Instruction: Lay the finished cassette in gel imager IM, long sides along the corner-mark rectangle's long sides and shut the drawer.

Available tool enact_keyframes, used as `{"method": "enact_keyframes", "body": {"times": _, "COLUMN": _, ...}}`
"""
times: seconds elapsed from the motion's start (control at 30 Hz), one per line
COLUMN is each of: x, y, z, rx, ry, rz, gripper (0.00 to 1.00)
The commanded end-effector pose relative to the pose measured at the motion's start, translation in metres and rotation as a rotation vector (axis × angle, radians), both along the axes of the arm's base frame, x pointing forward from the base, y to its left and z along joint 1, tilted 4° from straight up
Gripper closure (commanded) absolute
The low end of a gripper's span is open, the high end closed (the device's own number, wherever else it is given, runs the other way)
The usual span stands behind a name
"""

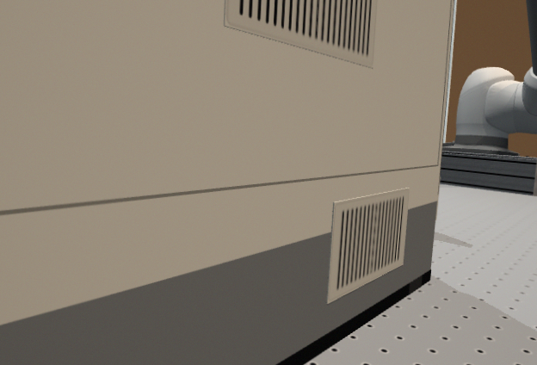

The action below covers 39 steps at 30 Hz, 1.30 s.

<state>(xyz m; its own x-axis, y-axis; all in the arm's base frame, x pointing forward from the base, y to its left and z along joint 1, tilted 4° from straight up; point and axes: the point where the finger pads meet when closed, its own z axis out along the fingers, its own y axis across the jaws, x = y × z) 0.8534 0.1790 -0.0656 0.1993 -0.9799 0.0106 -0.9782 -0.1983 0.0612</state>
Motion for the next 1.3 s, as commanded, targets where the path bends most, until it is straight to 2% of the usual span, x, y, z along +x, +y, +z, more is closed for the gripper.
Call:
{"method": "enact_keyframes", "body": {"times": 0.0, "x": 0.0, "y": 0.0, "z": 0.003, "rx": 0.0, "ry": 0.0, "rz": 0.0, "gripper": 0.38}}
{"method": "enact_keyframes", "body": {"times": 1.27, "x": 0.003, "y": 0.001, "z": 0.049, "rx": 0.0, "ry": 0.0, "rz": 0.0, "gripper": 0.38}}
